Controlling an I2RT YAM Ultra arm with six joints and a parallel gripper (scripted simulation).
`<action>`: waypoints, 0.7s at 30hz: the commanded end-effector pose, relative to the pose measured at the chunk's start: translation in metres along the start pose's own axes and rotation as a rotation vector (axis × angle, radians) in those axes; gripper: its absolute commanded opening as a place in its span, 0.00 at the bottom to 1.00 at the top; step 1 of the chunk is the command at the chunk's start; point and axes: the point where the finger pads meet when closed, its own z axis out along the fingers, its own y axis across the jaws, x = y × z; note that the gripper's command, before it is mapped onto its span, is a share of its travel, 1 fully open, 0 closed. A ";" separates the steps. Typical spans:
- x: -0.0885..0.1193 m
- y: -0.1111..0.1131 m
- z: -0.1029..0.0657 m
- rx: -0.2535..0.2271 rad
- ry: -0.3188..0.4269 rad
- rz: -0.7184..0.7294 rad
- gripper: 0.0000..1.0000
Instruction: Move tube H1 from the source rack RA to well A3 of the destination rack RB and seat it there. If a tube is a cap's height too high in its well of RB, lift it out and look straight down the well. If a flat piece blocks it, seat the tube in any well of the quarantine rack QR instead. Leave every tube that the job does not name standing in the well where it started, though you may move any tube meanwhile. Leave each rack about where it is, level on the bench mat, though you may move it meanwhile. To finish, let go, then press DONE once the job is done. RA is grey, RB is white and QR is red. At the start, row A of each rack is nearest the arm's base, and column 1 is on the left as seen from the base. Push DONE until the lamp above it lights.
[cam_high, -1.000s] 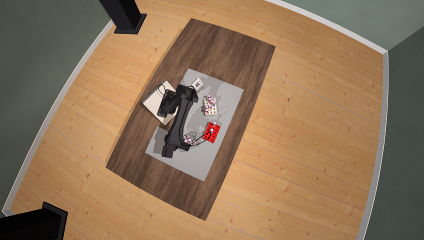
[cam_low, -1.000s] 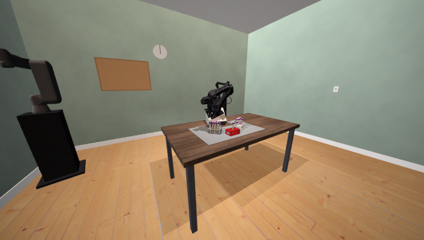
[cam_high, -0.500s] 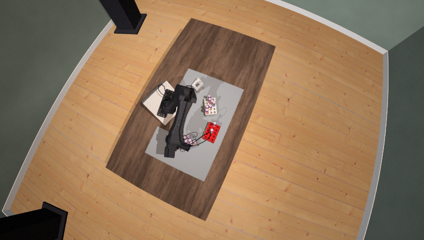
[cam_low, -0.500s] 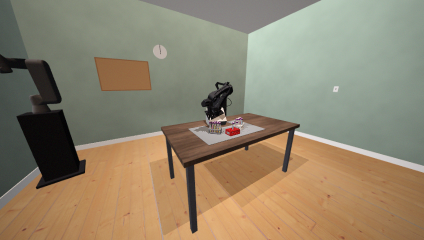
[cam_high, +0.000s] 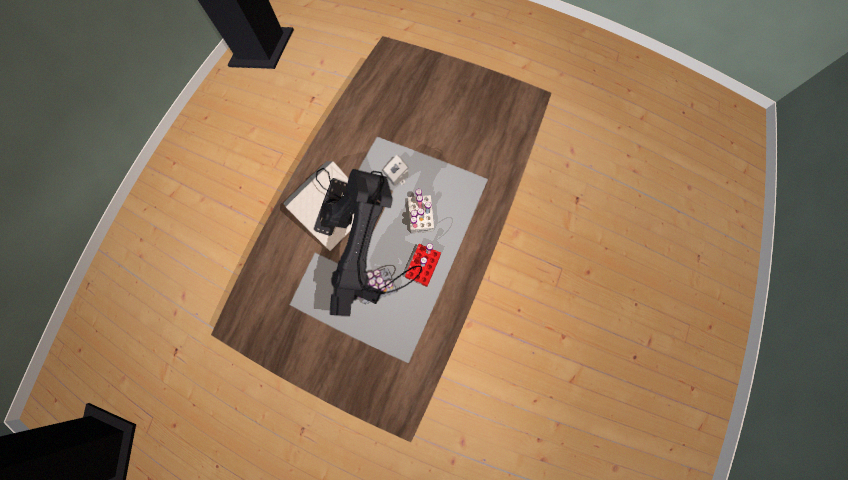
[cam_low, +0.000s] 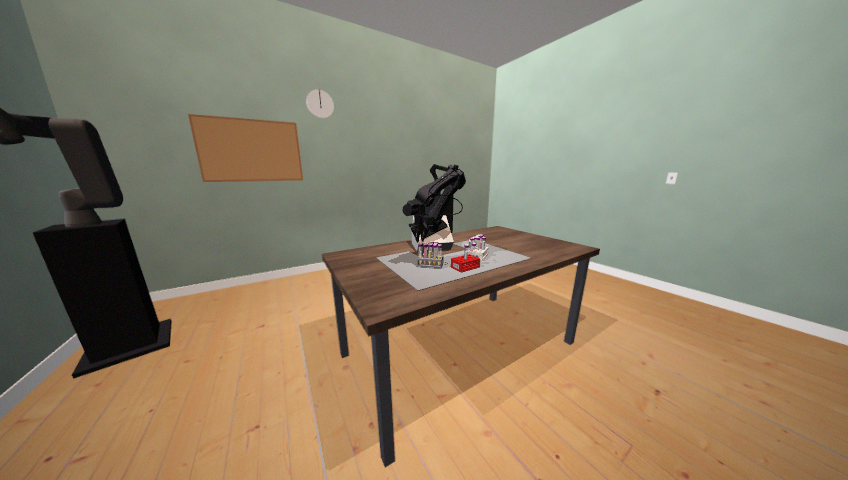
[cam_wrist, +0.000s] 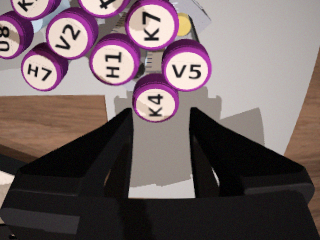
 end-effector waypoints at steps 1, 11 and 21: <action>-0.007 -0.006 -0.007 0.043 -0.017 -0.014 0.30; -0.002 0.002 0.001 0.023 -0.012 -0.001 0.30; -0.004 0.001 0.001 0.030 -0.013 -0.005 0.30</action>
